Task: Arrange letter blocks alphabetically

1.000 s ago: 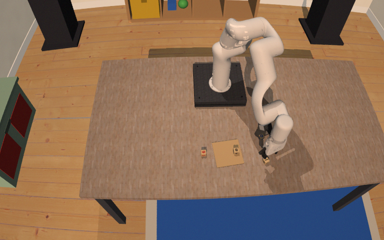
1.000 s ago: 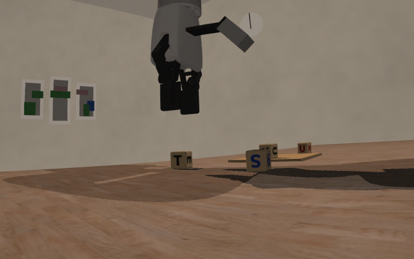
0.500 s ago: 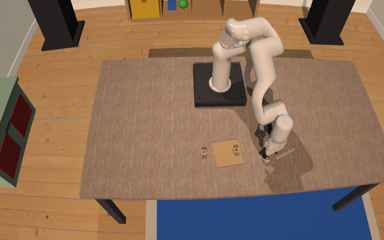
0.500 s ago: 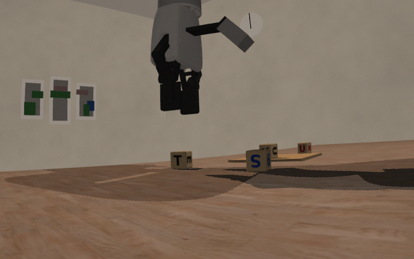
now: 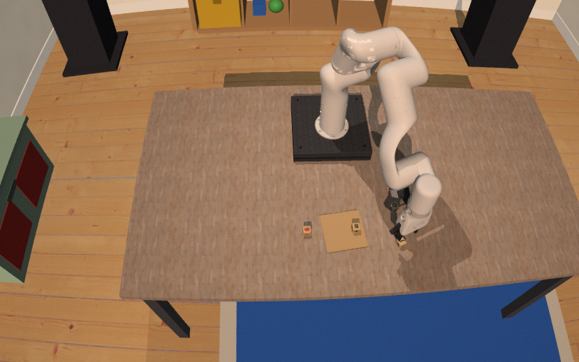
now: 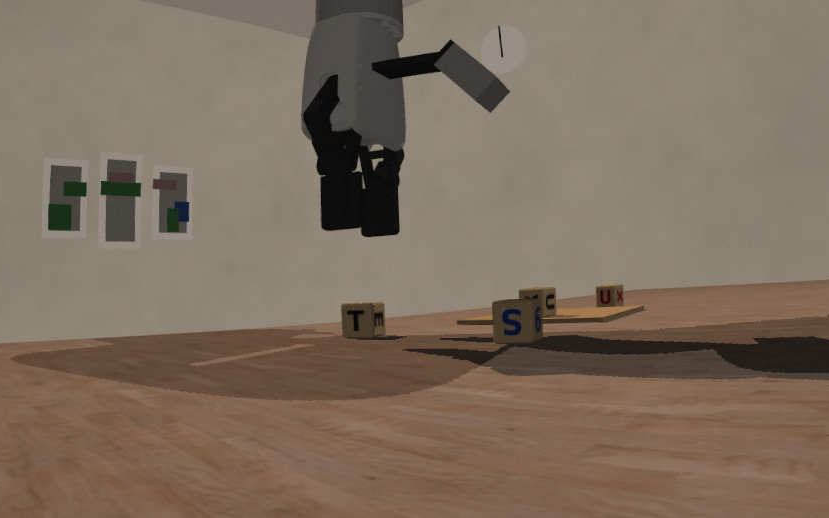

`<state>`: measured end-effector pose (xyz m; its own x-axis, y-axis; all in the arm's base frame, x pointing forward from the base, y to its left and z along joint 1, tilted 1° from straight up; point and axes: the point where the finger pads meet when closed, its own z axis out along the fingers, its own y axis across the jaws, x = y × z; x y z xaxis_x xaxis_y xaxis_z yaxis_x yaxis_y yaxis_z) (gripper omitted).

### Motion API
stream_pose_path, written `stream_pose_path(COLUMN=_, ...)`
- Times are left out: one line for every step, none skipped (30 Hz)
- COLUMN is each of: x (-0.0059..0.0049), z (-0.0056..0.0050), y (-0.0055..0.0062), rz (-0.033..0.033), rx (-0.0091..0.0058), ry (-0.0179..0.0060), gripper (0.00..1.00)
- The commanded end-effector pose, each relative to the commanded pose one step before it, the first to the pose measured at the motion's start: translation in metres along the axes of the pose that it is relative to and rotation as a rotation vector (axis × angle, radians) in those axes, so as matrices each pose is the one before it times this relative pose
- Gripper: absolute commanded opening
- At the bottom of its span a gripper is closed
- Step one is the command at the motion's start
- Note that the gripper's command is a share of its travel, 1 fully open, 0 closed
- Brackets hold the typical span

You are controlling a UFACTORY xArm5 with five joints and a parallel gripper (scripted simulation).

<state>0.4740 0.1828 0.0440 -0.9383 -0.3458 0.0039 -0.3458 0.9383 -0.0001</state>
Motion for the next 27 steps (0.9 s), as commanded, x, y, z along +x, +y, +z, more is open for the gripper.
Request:
stream_pose_path(x=-0.00138, z=0.00342, y=0.00001, rz=0.00004, rx=-0.00007, ry=-0.00349, gripper=0.63)
stream_pose_path(x=-0.00002, z=0.00129, y=0.0, rz=0.0, rx=0.0, ry=0.0, gripper=0.63)
stream_pose_path(x=-0.00002, z=0.00135, y=0.0, rz=0.0, rx=0.0, ry=0.0, gripper=0.63)
stream_pose_path(x=-0.00002, z=0.0014, y=0.0, rz=0.0, rx=0.0, ry=0.0, gripper=0.63)
stream_pose_path(x=-0.00001, z=0.00145, y=0.0, rz=0.0, rx=0.0, ry=0.0, gripper=0.63)
stream_pose_path(x=-0.00003, z=0.0015, y=-0.00001, rz=0.0, rx=0.0, ry=0.0, gripper=0.63)
stream_pose_path(x=-0.00003, z=0.00154, y=-0.00001, rz=0.0, rx=0.0, ry=0.0, gripper=0.63)
stream_pose_path(x=-0.00003, z=0.00157, y=-0.00001, rz=0.0, rx=0.0, ry=0.0, gripper=0.63)
stream_pose_path(x=0.0, z=0.0, y=0.0, rz=0.0, rx=0.0, ry=0.0, gripper=0.63)
stream_pose_path(x=0.0, z=0.0, y=0.0, rz=0.0, rx=0.0, ry=0.0, gripper=0.63)
stream_pose_path(x=-0.00002, z=0.00159, y=-0.00001, rz=0.0, rx=0.0, ry=0.0, gripper=0.63)
stream_pose_path(x=-0.00001, z=0.0016, y=-0.00001, rz=0.0, rx=0.0, ry=0.0, gripper=0.63)
stream_pose_path(x=-0.00002, z=0.00161, y=-0.00001, rz=0.0, rx=0.0, ry=0.0, gripper=0.63)
stream_pose_path(x=-0.00004, z=0.00163, y=-0.00001, rz=0.0, rx=0.0, ry=0.0, gripper=0.63)
stream_pose_path(x=-0.00003, z=0.00162, y=-0.00001, rz=0.0, rx=0.0, ry=0.0, gripper=0.63)
stream_pose_path(x=-0.00002, z=0.00161, y=-0.00001, rz=0.0, rx=0.0, ry=0.0, gripper=0.63)
stream_pose_path(x=-0.00002, z=0.00159, y=-0.00001, rz=0.0, rx=0.0, ry=0.0, gripper=0.63)
stream_pose_path(x=-0.00001, z=0.00156, y=-0.00001, rz=0.0, rx=0.0, ry=0.0, gripper=0.63)
stream_pose_path(x=-0.00003, z=0.0015, y=-0.00001, rz=0.0, rx=0.0, ry=0.0, gripper=0.63)
stream_pose_path(x=-0.00003, z=0.00145, y=-0.00001, rz=0.0, rx=0.0, ry=0.0, gripper=0.63)
stream_pose_path(x=-0.00002, z=0.00141, y=-0.00001, rz=0.0, rx=0.0, ry=0.0, gripper=0.63)
stream_pose_path(x=-0.00002, z=0.00135, y=-0.00001, rz=0.0, rx=0.0, ry=0.0, gripper=0.63)
stream_pose_path(x=-0.00001, z=0.0013, y=-0.00001, rz=0.0, rx=0.0, ry=0.0, gripper=0.63)
stream_pose_path(x=-0.00001, z=0.00123, y=-0.00001, rz=0.0, rx=0.0, ry=0.0, gripper=0.63)
stream_pose_path(x=-0.00002, z=0.00115, y=-0.00001, rz=0.0, rx=0.0, ry=0.0, gripper=0.63)
stream_pose_path(x=0.0, z=0.0, y=0.0, rz=0.0, rx=0.0, ry=0.0, gripper=0.63)
stream_pose_path(x=0.0, z=0.0, y=0.0, rz=0.0, rx=0.0, ry=0.0, gripper=0.63)
